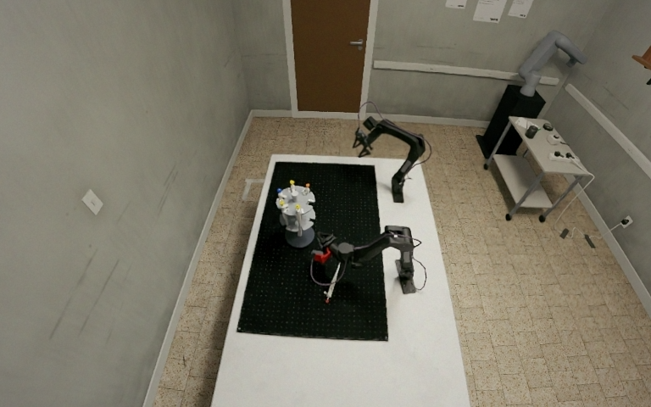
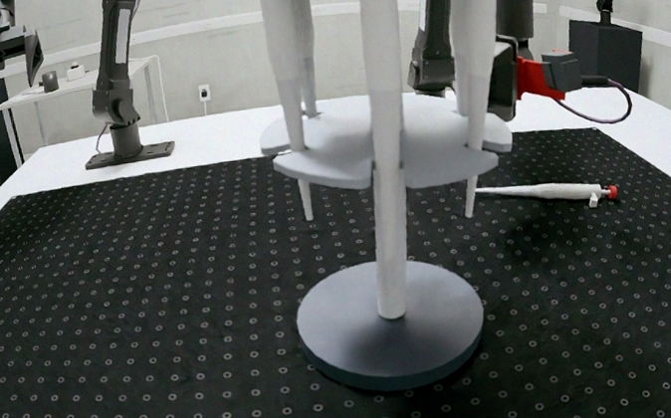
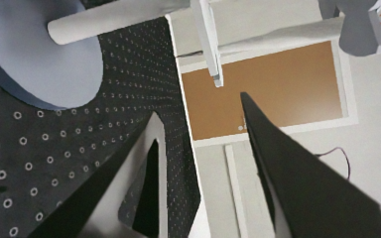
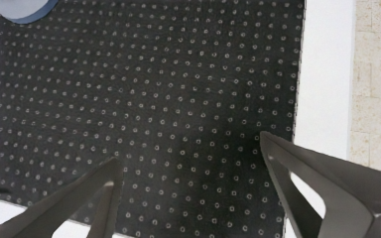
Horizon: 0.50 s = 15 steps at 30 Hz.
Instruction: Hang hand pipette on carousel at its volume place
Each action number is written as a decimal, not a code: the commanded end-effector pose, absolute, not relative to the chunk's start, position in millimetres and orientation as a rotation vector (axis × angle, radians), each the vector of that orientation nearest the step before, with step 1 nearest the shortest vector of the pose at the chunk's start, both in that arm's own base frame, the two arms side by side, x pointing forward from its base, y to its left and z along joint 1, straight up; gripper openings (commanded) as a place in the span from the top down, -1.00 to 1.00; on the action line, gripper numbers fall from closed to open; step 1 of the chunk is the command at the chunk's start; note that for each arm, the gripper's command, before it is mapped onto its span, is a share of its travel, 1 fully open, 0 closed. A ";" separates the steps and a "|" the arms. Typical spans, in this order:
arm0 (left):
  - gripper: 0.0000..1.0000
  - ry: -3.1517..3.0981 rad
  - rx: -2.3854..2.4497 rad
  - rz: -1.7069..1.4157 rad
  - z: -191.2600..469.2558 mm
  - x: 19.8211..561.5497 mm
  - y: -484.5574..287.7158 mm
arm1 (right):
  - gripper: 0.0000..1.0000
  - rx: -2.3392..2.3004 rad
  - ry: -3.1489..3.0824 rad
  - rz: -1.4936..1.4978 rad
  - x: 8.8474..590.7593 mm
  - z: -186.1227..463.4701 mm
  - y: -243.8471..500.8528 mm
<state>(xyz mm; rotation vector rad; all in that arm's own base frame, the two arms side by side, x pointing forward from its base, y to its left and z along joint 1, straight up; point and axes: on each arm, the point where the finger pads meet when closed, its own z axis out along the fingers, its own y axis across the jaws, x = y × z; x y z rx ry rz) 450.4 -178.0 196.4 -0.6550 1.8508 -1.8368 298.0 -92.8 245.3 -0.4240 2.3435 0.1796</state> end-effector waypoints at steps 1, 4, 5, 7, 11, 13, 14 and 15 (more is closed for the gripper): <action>0.02 1.796 -0.585 -1.836 219.9 457.1 -177.4 | -1.00 -0.429 2.317 0.168 301.9 252.8 -96.2; 0.02 1.803 -0.594 -1.835 224.2 456.4 -177.0 | -1.00 -0.429 2.317 0.168 301.9 252.8 -96.2; 0.02 1.803 -0.594 -1.835 225.1 456.8 -176.8 | -1.00 -0.429 2.317 0.168 301.9 252.8 -96.2; 0.02 1.803 -0.594 -1.835 225.1 456.8 -176.8 | -1.00 -0.429 2.317 0.168 301.9 252.8 -96.2; 0.02 1.803 -0.594 -1.834 228.8 458.2 -176.2 | -1.00 -0.429 2.317 0.168 301.9 252.8 -96.2; 0.02 1.787 -0.573 -1.836 233.0 458.0 -176.1 | -1.00 -0.429 2.317 0.168 301.9 252.8 -96.2; 0.02 1.787 -0.573 -1.836 232.9 458.0 -176.1 | -1.00 -0.429 2.317 0.168 301.9 252.8 -96.2; 0.02 1.787 -0.573 -1.836 232.9 458.0 -176.1 | -1.00 -0.429 2.317 0.168 301.9 252.8 -96.2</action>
